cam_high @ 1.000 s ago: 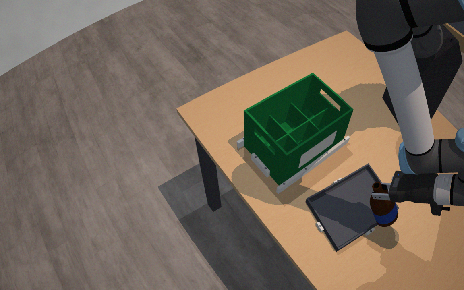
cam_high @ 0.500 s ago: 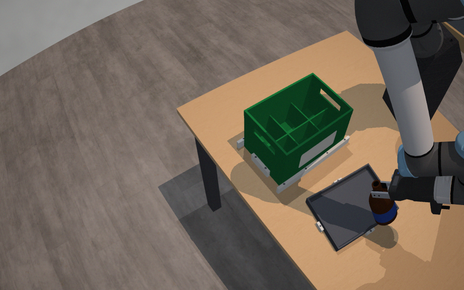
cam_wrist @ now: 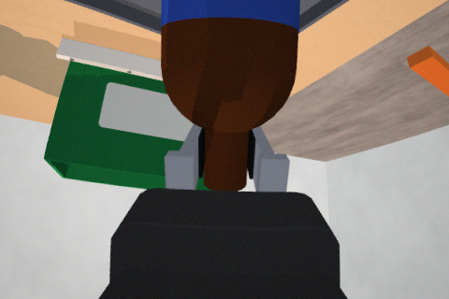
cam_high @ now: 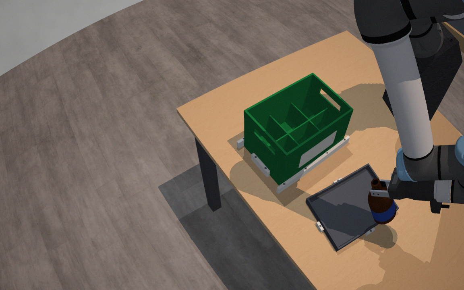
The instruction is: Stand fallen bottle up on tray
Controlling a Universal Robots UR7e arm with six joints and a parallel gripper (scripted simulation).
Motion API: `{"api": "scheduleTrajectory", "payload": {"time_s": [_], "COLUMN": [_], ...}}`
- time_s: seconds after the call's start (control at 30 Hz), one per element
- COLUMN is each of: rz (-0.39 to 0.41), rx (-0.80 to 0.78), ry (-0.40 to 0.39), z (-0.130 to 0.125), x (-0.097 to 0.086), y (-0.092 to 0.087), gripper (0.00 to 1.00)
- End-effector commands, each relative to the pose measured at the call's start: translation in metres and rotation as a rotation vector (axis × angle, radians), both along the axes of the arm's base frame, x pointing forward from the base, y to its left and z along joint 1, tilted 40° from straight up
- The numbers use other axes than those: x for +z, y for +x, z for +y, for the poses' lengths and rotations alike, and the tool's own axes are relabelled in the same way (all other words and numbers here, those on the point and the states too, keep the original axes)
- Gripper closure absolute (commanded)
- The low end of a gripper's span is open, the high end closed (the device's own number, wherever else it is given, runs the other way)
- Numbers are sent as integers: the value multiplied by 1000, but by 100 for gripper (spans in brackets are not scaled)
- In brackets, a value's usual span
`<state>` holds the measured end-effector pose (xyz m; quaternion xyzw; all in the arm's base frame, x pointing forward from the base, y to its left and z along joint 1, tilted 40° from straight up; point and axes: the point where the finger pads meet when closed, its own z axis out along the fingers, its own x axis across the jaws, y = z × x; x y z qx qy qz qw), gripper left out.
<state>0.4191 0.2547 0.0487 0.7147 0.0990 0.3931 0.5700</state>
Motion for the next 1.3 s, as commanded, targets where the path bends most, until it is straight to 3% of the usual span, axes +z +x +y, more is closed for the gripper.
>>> {"api": "scheduleTrajectory", "payload": {"time_s": [0.0,1.27], "rz": [-34,-41], "rx": [-17,-14], "ry": [-32,-39], "z": [2,1], "x": [6,13], "y": [-1,-1], "gripper": [100,100]}}
